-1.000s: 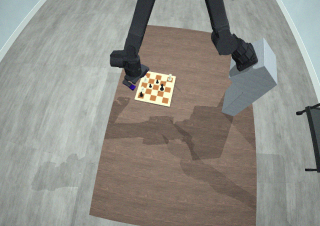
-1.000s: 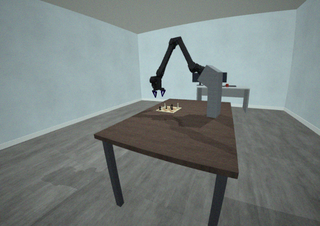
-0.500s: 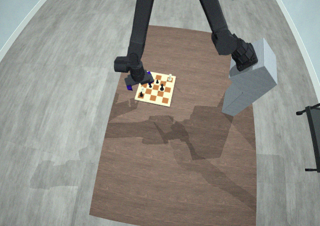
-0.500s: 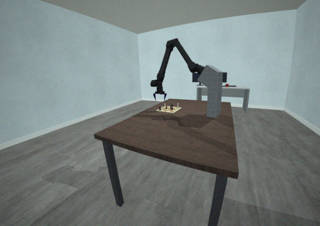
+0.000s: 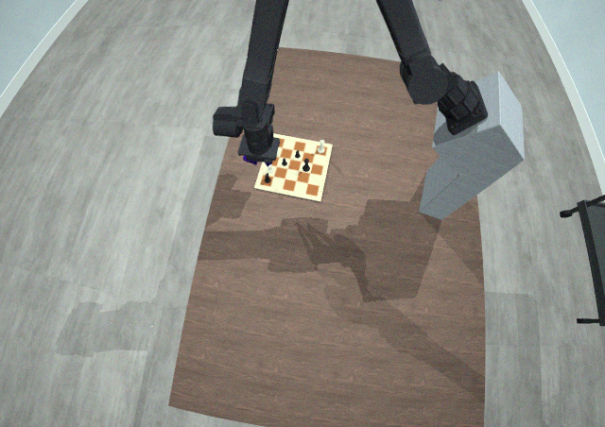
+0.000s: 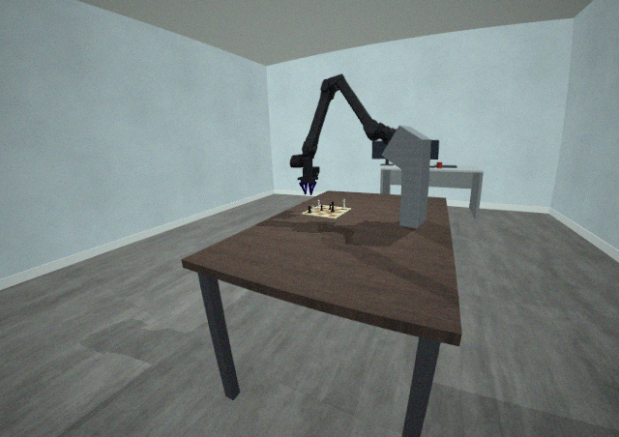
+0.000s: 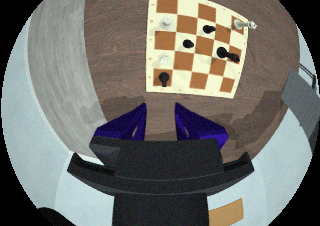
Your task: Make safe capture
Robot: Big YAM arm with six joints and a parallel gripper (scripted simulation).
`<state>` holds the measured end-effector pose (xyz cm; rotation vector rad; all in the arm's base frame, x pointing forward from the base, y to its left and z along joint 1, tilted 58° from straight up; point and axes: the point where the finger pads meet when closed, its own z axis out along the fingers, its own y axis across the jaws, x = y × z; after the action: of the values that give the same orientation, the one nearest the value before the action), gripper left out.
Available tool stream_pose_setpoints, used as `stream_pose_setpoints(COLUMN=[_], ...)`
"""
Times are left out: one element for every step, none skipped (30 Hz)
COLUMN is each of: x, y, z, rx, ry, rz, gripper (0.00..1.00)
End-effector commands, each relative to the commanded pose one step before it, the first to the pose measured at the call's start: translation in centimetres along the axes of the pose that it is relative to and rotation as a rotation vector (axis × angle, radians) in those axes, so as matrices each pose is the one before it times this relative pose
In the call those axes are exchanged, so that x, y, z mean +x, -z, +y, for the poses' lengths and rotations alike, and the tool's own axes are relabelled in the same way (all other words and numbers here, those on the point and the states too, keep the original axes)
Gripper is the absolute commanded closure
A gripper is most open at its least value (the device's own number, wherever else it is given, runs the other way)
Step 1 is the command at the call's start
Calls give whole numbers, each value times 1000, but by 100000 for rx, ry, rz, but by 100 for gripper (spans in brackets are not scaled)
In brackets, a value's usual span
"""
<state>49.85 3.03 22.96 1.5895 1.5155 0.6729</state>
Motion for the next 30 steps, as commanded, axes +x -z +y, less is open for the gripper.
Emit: stream_pose_setpoints(x=[3, -1, 3, 7, 2, 0, 0, 0, 0, 0, 0, 0, 0, 0, 0, 0, 0, 0, 0, 0, 0, 0, 0, 0, 0, -2, -6, -12, -19, -28], y=[-695, -4, 0, 0, 0, 0, 0, 0, 0, 0, 0, 0, 0, 0, 0, 0, 0, 0, 0, 0, 0, 0, 0, 0, 0, -2, -5, -10, -16, -24], z=[-528, -36, 17, 66, 17, 0, 0, 0, 0, 0, 0, 0, 0, 0, 0, 0, 0, 1, 0, 0, 0, 0, 0, 0, 1, 6, 16, 31, 49, 70], rx=[2506, 56, -68, -263, -68, 1, 0, 0, 0, 0, 0, 0, 0, 0, 0, 0, 0, -2, 0, 0, 0, 0, 0, 0, -3, -17, -44, -83, -132, -190], ry=[-4846, 20, -26, -97, -25, 0, 0, 0, 0, 0, 0, 378, 118, 3, 0, 0, 0, -1, 0, 0, 0, 0, 0, 0, -1, -7, -20, -37, -58, -84], rz=[-949, 2, 15, 26, 7, 0, 0, 0, 0, 0, 0, 0, 0, 0, 0, 0, 0, 0, 0, 0, 0, 0, 0, 0, 0, -2, -7, -12, -20, -29], gripper=[65, 65, 65, 65, 65, 65, 65, 65, 65, 65, 65, 65, 65, 65, 65, 65, 65, 65, 65, 65, 65, 65, 65, 65, 65, 65, 65, 65, 65, 65])
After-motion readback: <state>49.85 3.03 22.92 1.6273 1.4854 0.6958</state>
